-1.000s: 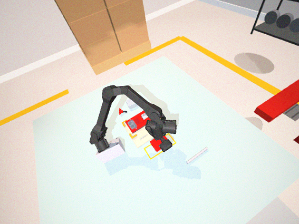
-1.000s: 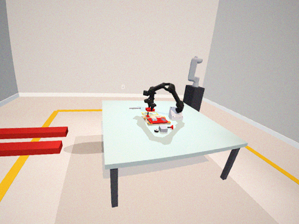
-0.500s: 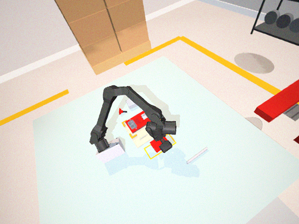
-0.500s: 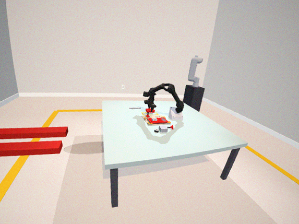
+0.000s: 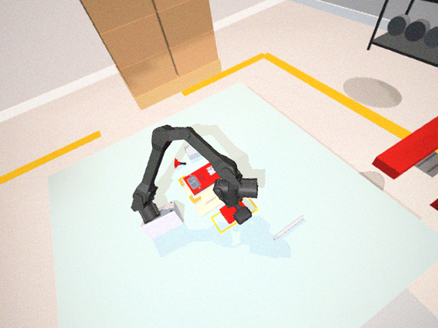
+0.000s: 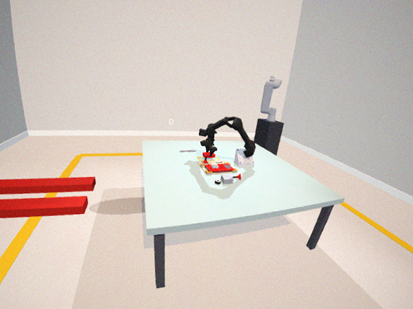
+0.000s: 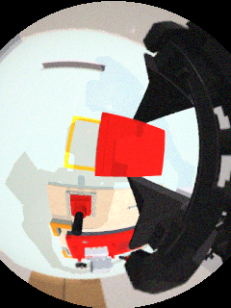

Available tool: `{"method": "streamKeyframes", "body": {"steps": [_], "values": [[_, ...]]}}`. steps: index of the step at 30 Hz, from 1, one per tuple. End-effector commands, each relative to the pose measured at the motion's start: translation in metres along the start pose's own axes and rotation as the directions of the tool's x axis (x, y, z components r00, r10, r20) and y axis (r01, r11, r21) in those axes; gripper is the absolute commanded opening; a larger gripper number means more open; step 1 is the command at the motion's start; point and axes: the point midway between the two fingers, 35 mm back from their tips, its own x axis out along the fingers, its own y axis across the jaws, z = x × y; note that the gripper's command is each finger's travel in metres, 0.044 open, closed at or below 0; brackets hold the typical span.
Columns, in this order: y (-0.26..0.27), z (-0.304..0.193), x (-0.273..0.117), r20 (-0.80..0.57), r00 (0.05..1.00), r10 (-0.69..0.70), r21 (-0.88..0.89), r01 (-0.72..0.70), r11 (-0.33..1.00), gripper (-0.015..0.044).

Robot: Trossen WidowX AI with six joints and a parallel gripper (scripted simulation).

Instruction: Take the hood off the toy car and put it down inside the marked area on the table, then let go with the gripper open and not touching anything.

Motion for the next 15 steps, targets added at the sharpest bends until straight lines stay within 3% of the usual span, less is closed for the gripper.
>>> {"method": "streamKeyframes", "body": {"steps": [1,15], "values": [[0.0005,0.0002,0.0023,0.002,1.000,0.004,0.006,-0.004,1.000,0.0000],[0.0006,0.0003,0.0093,0.002,1.000,0.004,0.006,-0.004,1.000,0.0000]]}}
